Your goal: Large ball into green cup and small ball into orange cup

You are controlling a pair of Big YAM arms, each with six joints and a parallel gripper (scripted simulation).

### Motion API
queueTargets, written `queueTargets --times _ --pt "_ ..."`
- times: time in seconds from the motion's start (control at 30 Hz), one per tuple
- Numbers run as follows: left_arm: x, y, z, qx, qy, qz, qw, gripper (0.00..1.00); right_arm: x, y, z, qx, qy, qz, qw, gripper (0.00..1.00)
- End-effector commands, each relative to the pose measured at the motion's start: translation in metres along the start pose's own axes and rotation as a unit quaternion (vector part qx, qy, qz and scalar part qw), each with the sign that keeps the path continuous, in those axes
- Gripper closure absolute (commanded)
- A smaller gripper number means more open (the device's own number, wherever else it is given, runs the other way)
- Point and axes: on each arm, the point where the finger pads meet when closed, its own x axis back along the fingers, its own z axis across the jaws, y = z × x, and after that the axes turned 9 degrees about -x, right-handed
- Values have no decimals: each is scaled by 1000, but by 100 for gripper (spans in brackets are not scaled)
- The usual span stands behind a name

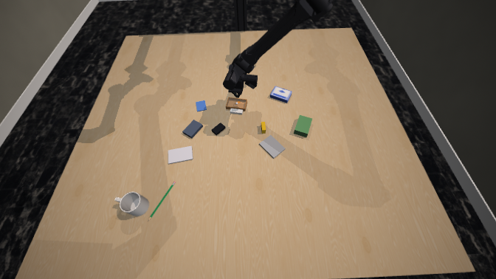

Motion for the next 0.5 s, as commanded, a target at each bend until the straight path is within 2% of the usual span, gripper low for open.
queueTargets --times 0.0,0.03,0.07,0.27,0.47 --pt "-13 -2 9 -9 3 -2 1000 100 3 31 -3 7 -6 -24 1000 0" --pt "-13 -2 9 -9 3 -2 1000 100 3 31 -3 7 -6 -24 1000 0" --pt "-2 -19 6 -19 -5 7 1000 100 3 31 -3 7 -6 -24 1000 0" --pt "-4 -9 0 -11 -6 3 1000 100 3 31 -3 7 -6 -24 1000 0" --pt "-14 -6 10 -12 3 0 1000 100 3 31 -3 7 -6 -24 1000 0"
